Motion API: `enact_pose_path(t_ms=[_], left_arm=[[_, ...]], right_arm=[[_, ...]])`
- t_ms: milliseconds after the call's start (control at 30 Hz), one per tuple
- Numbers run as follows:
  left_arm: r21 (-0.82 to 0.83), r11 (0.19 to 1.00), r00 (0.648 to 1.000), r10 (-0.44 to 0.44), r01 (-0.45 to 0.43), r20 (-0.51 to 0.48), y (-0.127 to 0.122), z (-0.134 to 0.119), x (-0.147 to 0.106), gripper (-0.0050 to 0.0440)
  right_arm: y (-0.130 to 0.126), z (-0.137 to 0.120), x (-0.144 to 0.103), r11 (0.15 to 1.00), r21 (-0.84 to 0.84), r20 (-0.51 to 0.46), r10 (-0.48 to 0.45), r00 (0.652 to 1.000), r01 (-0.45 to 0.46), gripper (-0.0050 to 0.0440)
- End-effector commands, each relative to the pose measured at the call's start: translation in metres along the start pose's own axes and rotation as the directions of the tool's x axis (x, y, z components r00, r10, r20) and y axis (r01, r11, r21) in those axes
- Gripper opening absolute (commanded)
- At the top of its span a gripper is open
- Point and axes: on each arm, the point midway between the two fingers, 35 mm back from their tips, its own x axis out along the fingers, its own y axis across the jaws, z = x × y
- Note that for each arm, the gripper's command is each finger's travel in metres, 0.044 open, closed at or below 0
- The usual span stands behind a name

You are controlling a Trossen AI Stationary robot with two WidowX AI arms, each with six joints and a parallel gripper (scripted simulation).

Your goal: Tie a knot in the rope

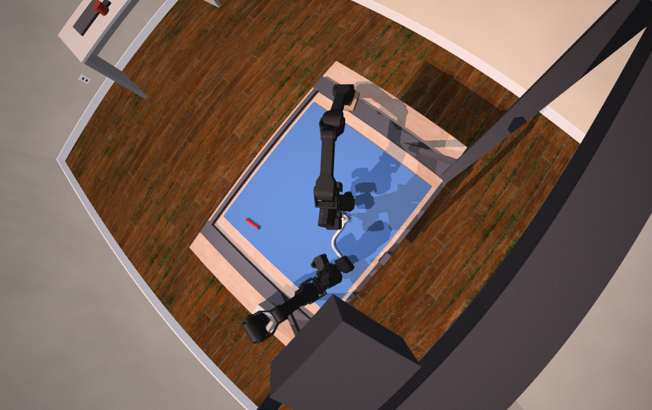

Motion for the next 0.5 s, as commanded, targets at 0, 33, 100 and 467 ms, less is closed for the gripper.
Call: enact_pose_path(t_ms=[0, 33, 100, 467], left_arm=[[-0.005, 1.0, 1.0, 0.008, -0.008, 0.0, 0.0018, -0.0003, 0.0012, 0.01], [-0.005, 1.0, 1.0, 0.008, -0.008, 0.0, 0.0018, -0.0003, 0.0012, 0.01], [-0.005, 1.0, 1.0, 0.008, -0.008, 0.0, 0.0018, -0.0003, 0.0012, 0.01], [-0.005, 1.0, 1.0, 0.008, -0.008, 0.0, 0.0018, -0.0003, 0.0012, 0.006]], right_arm=[[-0.005, -0.0003, -0.0127, 0.999, -0.004, -0.006, -0.032, 0.999, 0.032, 0.014], [-0.005, -0.0003, -0.0127, 0.999, -0.004, -0.006, -0.032, 0.999, 0.032, 0.014], [-0.005, -0.0003, -0.0127, 0.999, -0.004, -0.006, -0.032, 0.999, 0.032, 0.014], [-0.005, -0.0004, -0.0113, 1.0, -0.004, -0.005, -0.03, 1.0, 0.03, 0.014]])
